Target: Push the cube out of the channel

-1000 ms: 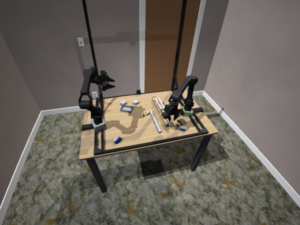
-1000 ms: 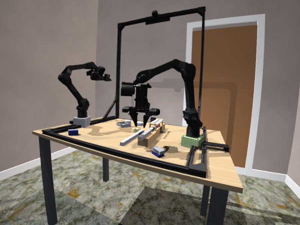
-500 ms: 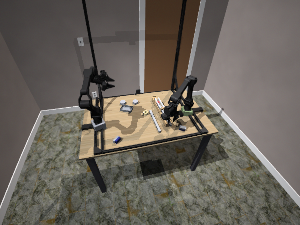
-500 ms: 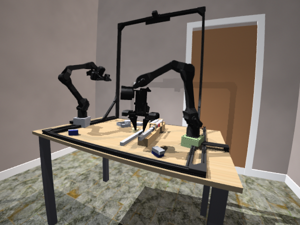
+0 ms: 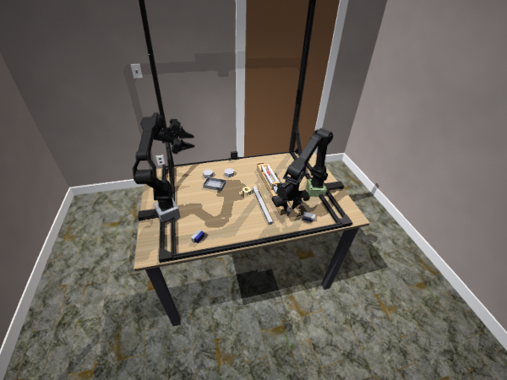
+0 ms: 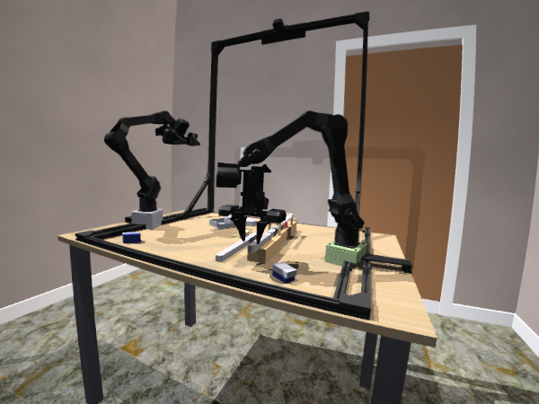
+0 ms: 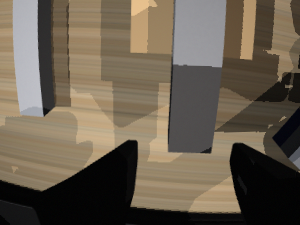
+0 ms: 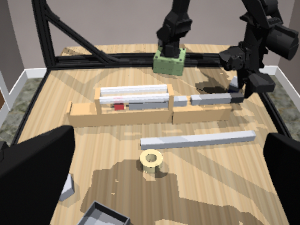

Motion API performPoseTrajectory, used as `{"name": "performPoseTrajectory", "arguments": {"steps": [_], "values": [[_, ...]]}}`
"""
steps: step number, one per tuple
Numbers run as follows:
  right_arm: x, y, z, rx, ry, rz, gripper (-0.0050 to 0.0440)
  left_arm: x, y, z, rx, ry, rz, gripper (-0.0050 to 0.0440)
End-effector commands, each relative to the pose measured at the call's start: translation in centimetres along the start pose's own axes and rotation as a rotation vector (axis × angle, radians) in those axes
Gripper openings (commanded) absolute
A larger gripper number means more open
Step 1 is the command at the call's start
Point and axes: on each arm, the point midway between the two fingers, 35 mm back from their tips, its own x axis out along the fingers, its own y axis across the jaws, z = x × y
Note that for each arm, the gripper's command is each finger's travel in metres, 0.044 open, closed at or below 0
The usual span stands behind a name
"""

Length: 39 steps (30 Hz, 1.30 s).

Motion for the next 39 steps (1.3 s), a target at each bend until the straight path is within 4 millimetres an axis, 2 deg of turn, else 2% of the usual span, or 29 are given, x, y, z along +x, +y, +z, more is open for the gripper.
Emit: {"name": "performPoseTrajectory", "arguments": {"steps": [1,7,13,15,25,32,38,39], "values": [[0.0,0.0,0.0,0.004,-0.002,0.000,0.0400,1.0,-0.2,0.1,0.002,-0.006,-0.009,0.0200],[0.0,0.0,0.0,0.004,-0.002,0.000,0.0400,1.9,-0.3,0.1,0.002,-0.006,-0.009,0.0200],[0.0,0.0,0.0,0.004,-0.002,0.000,0.0400,2.0,-0.3,0.1,0.002,-0.006,-0.009,0.0200],[0.0,0.0,0.0,0.004,-0.002,0.000,0.0400,1.7,-0.2,0.1,0.000,-0.002,-0.004,0.0152],[0.0,0.0,0.0,0.004,-0.002,0.000,0.0400,1.7,-0.2,0.1,0.000,-0.002,-0.004,0.0085],[0.0,0.0,0.0,0.004,-0.002,0.000,0.0400,1.7,-0.2,0.1,0.000,-0.002,-0.004,0.0052],[0.0,0.0,0.0,0.004,-0.002,0.000,0.0400,1.7,-0.2,0.1,0.000,-0.002,-0.004,0.0052],[0.0,0.0,0.0,0.004,-0.002,0.000,0.0400,1.7,-0.2,0.1,0.000,-0.002,-0.004,0.0040]]}}
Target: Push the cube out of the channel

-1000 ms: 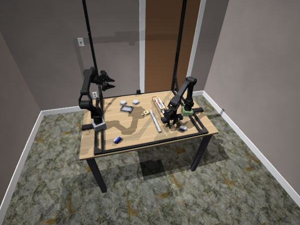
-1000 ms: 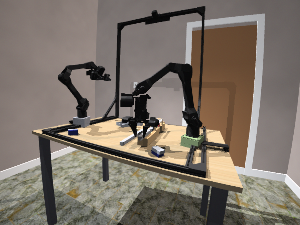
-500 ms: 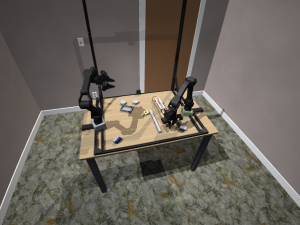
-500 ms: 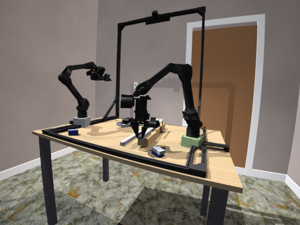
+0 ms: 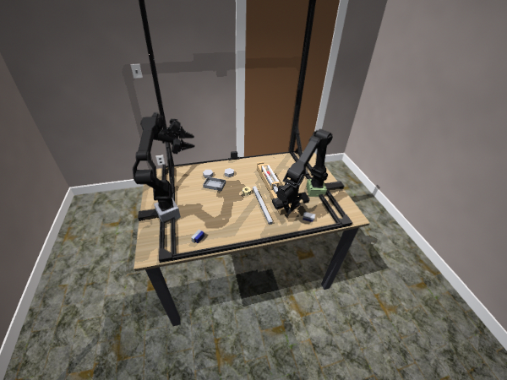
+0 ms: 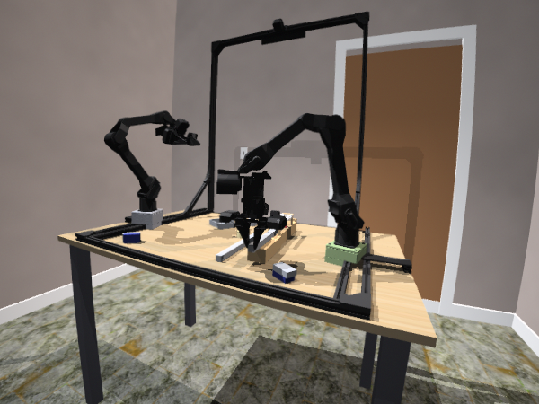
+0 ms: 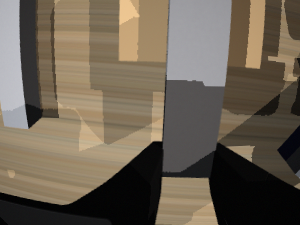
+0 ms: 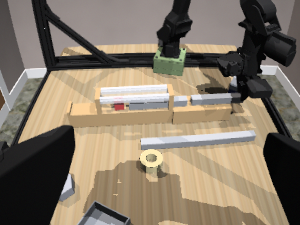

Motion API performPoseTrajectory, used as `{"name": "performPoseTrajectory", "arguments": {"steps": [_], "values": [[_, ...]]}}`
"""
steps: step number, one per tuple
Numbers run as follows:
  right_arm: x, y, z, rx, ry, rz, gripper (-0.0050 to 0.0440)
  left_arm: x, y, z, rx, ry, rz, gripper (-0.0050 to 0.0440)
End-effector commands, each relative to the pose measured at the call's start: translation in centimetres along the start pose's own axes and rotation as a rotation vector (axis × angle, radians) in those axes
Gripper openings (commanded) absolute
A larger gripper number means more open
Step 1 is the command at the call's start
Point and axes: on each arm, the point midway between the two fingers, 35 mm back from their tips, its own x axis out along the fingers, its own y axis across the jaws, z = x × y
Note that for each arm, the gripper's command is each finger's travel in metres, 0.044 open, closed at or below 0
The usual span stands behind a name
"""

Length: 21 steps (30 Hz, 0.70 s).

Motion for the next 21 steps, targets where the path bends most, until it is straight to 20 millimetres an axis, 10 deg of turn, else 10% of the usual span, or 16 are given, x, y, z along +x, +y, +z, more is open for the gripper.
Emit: {"name": "performPoseTrajectory", "arguments": {"steps": [1,21], "values": [[0.0,0.0,0.0,0.003,-0.002,0.000,0.0400,-0.1,0.0,0.1,0.001,0.001,0.002,0.0040],[0.0,0.0,0.0,0.003,-0.002,0.000,0.0400,-0.1,-0.1,2.4,0.005,-0.002,-0.003,0.0040]]}}
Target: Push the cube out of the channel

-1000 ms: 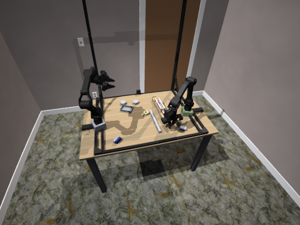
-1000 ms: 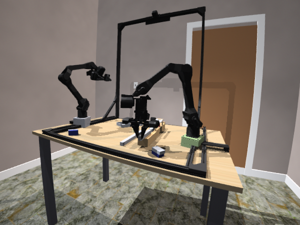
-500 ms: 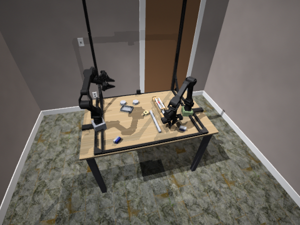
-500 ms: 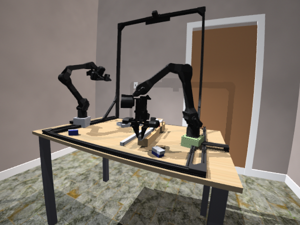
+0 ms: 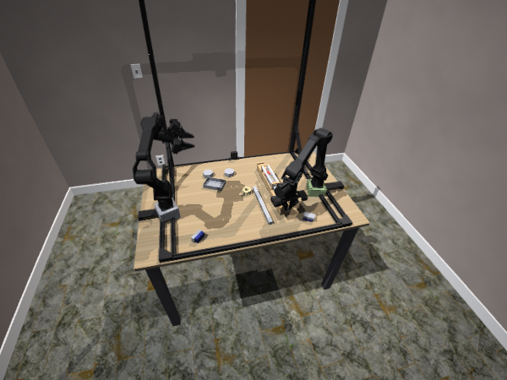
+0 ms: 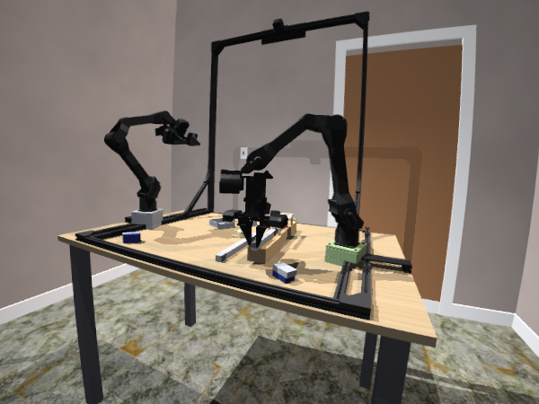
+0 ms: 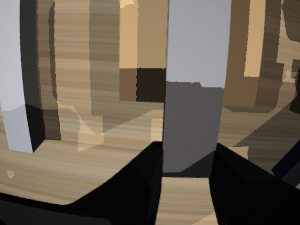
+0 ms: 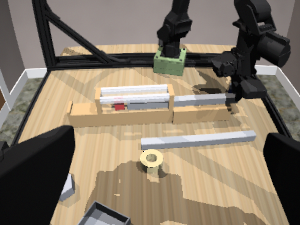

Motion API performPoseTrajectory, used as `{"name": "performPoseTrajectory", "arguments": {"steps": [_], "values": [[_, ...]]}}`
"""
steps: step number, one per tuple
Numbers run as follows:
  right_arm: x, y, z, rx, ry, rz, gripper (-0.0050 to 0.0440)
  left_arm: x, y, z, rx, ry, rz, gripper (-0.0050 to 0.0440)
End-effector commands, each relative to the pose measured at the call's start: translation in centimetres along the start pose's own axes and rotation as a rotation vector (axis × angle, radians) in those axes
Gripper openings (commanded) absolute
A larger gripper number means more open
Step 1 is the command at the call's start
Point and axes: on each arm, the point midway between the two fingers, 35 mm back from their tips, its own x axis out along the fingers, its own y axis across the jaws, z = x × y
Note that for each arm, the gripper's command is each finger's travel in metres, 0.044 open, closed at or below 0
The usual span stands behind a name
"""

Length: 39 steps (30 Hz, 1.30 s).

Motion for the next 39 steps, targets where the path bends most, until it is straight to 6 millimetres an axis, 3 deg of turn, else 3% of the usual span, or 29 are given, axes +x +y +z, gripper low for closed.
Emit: {"name": "performPoseTrajectory", "arguments": {"steps": [1,39], "values": [[0.0,0.0,0.0,0.003,-0.002,-0.001,0.0400,0.0,-0.1,0.7,0.006,-0.002,0.001,0.0040],[0.0,0.0,0.0,0.003,-0.002,-0.001,0.0400,-0.1,-0.1,5.6,0.006,-0.002,0.000,0.0040]]}}
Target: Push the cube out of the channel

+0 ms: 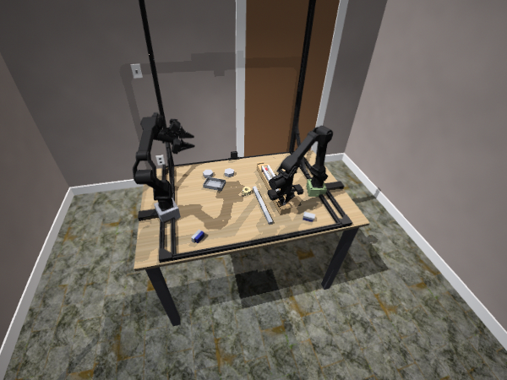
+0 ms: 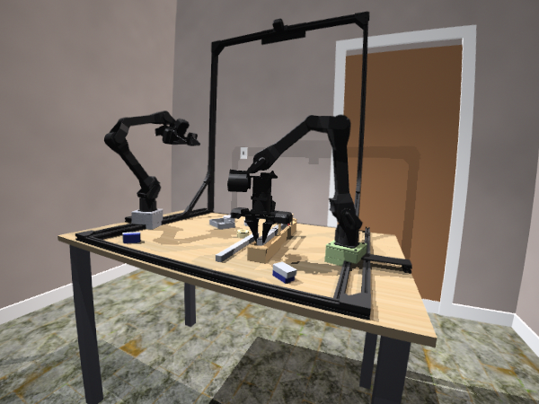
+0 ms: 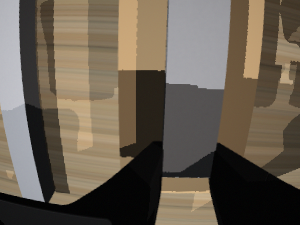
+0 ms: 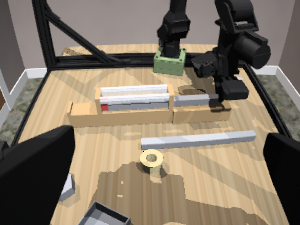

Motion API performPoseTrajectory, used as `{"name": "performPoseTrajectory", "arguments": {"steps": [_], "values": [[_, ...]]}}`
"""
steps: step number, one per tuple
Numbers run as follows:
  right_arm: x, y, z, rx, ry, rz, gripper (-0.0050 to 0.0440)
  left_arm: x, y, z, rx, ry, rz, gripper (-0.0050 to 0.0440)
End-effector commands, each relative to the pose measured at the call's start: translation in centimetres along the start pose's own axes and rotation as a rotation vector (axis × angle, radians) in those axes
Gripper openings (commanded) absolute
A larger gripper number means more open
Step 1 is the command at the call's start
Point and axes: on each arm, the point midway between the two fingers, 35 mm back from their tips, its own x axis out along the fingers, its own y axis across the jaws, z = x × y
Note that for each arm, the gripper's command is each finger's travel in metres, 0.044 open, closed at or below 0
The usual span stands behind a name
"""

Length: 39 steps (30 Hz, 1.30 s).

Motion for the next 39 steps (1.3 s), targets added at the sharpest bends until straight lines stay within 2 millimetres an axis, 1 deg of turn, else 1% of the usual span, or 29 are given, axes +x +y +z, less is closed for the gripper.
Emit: {"name": "performPoseTrajectory", "arguments": {"steps": [1,39], "values": [[0.0,0.0,0.0,0.003,-0.002,-0.001,0.0400,0.0,-0.1,0.9,0.005,-0.004,0.003,0.0040],[0.0,0.0,0.0,0.003,-0.002,-0.001,0.0400,-0.1,-0.1,5.9,0.005,-0.004,0.003,0.0040]]}}
